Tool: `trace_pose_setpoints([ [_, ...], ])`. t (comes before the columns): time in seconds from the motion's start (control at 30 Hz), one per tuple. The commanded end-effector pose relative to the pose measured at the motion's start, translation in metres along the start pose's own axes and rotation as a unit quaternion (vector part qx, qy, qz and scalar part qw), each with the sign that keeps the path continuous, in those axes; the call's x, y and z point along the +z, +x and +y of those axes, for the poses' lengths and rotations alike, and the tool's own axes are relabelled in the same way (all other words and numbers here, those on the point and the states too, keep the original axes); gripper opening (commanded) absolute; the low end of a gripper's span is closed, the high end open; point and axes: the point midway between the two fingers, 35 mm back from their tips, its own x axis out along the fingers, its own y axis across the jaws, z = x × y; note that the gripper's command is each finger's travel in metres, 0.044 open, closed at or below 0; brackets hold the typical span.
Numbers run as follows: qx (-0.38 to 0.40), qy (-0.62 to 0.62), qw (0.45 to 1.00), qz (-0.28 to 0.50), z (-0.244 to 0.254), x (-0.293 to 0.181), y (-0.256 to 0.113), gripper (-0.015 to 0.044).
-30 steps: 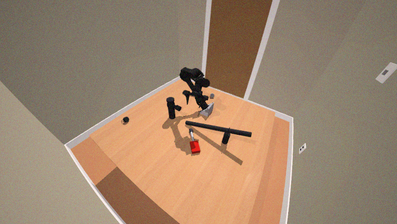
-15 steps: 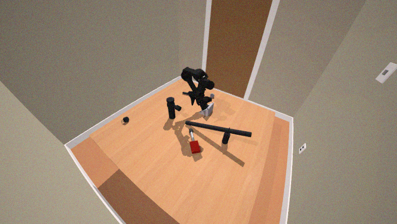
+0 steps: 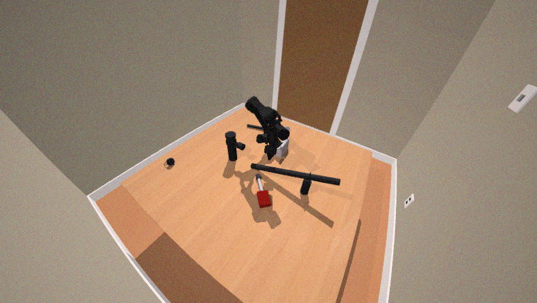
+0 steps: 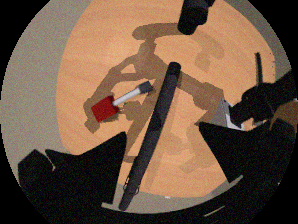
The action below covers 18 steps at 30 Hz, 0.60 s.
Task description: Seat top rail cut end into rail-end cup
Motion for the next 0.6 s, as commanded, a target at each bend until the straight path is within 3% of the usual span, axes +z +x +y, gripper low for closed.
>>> trace_pose_setpoints([
  [0.0,-0.068,0.208,0.976,0.014,0.001,-0.010,0.026,0.0440],
  [0.33,-0.068,0.208,0.976,0.014,0.001,-0.010,0.028,0.0440],
  [0.57,-0.068,0.209,0.976,0.013,-0.004,-0.012,0.061,0.0440],
])
